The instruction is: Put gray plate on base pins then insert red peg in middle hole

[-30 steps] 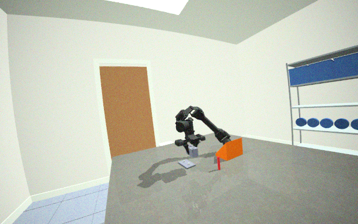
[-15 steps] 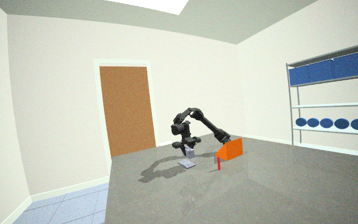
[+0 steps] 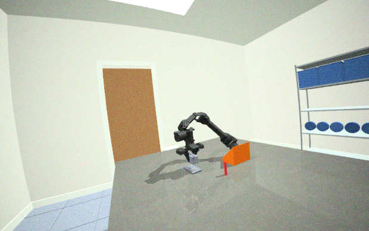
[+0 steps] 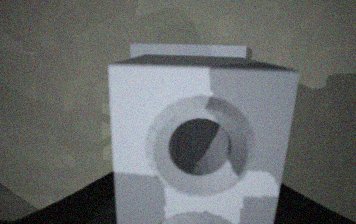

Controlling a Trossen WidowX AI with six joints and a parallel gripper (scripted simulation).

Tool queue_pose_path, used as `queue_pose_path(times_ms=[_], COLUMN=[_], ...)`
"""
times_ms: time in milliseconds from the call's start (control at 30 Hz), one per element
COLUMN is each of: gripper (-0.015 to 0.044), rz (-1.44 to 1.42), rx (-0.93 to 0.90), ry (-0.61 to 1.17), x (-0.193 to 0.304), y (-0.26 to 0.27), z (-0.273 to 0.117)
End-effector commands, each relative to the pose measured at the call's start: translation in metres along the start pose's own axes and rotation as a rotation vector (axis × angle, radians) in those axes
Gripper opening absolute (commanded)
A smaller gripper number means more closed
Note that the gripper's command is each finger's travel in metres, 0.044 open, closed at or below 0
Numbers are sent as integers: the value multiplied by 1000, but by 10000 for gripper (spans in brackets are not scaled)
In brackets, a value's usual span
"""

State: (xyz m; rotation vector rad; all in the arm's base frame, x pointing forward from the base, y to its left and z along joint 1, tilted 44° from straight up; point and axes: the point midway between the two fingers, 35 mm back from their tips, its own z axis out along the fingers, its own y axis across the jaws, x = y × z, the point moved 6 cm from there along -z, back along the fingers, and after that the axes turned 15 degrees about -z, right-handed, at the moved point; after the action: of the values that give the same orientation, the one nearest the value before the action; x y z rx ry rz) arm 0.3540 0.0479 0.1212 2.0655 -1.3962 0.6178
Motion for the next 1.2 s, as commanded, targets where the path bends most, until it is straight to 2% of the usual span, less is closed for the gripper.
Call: queue_pose_path(times_ms=[0,667,1167], gripper=[0,0,0], rz=[-12,-12,-11], rx=[1,1,1], ry=[8,8,9], x=[6,7,7], y=[3,3,2], z=[2,3,24])
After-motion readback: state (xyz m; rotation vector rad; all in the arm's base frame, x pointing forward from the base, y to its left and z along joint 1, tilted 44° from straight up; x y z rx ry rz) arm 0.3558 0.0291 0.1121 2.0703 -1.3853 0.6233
